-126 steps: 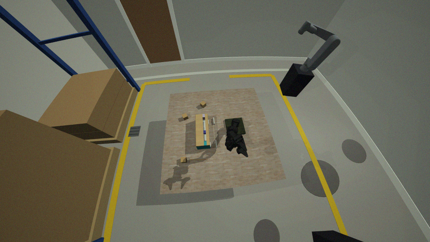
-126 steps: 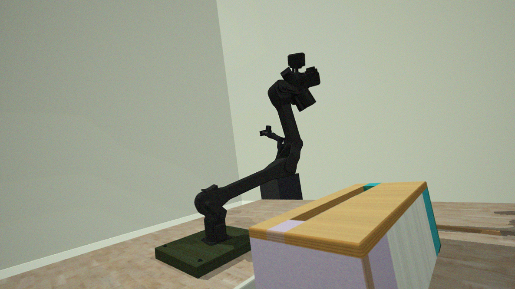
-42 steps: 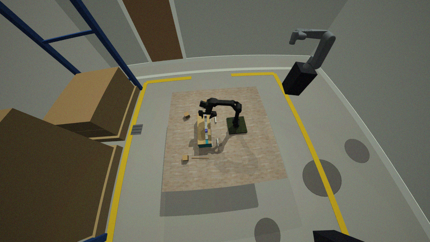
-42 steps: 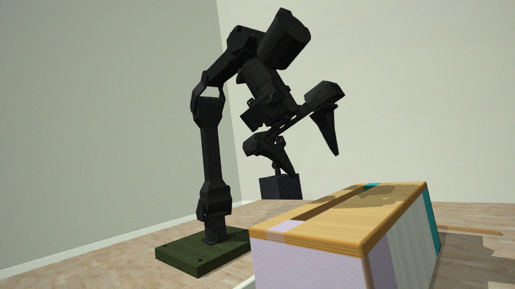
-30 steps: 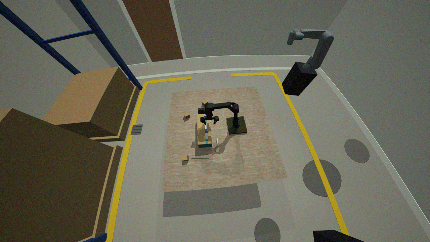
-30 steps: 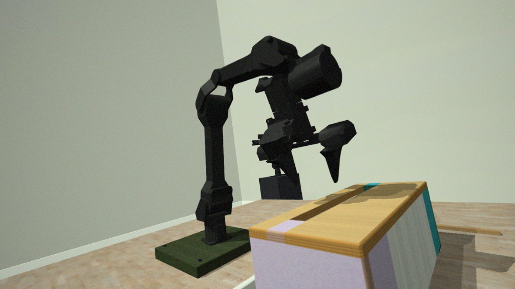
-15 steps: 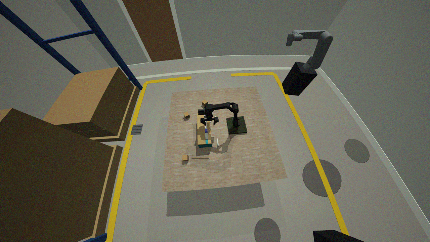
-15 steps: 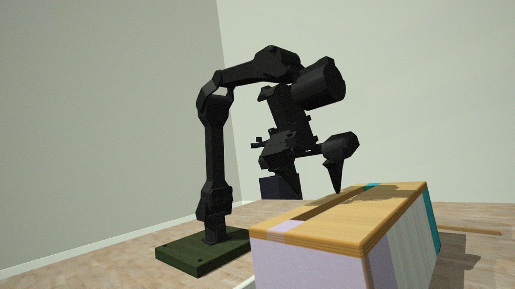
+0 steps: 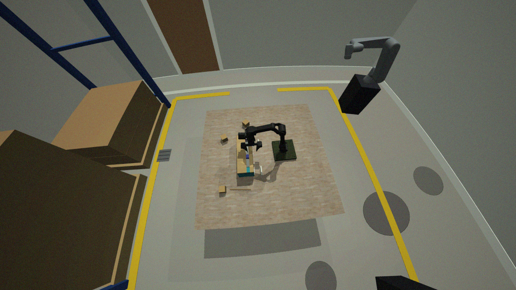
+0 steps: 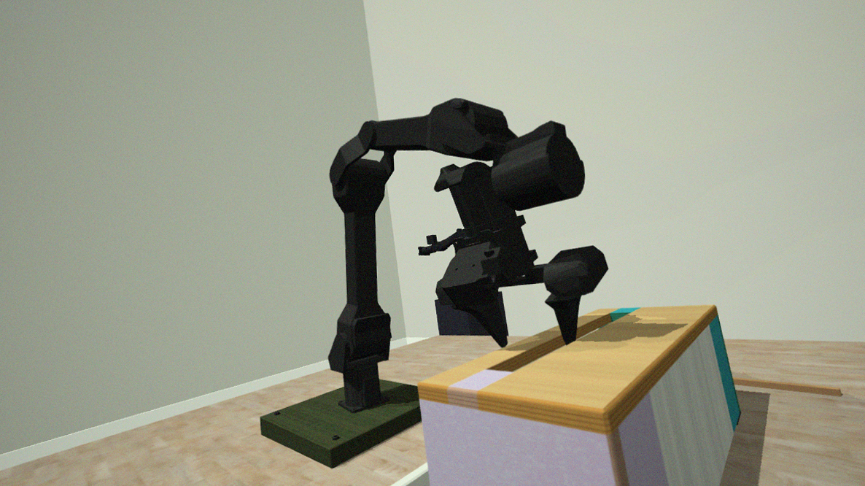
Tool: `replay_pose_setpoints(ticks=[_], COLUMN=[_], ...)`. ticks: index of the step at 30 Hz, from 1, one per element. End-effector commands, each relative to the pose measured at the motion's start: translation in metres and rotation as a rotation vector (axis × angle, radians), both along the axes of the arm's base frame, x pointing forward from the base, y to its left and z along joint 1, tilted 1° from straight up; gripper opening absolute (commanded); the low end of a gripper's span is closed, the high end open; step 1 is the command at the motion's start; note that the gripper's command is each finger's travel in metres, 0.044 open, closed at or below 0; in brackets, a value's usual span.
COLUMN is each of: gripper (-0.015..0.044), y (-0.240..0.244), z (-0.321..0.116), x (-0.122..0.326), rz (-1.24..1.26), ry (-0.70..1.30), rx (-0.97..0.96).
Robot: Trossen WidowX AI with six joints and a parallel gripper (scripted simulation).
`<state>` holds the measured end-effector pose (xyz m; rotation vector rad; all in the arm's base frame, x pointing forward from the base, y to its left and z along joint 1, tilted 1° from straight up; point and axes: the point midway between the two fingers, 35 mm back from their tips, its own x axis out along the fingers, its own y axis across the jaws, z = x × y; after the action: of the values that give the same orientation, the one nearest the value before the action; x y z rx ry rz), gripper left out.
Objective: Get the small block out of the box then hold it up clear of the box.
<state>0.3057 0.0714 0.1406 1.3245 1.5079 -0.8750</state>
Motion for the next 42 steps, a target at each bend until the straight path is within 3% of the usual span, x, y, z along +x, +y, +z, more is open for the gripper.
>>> replay_pose_setpoints(ticks=[1, 23, 42], gripper=[0.04, 0.04, 0.04], y=[0.0, -0.002, 0.049], z=[-0.008, -0.031, -0.031], x=[-0.001, -0.002, -0.011], rz=[0.003, 0.0, 0.001], ry=[0.004, 0.003, 0.006], rx=[0.004, 0.0, 0.005])
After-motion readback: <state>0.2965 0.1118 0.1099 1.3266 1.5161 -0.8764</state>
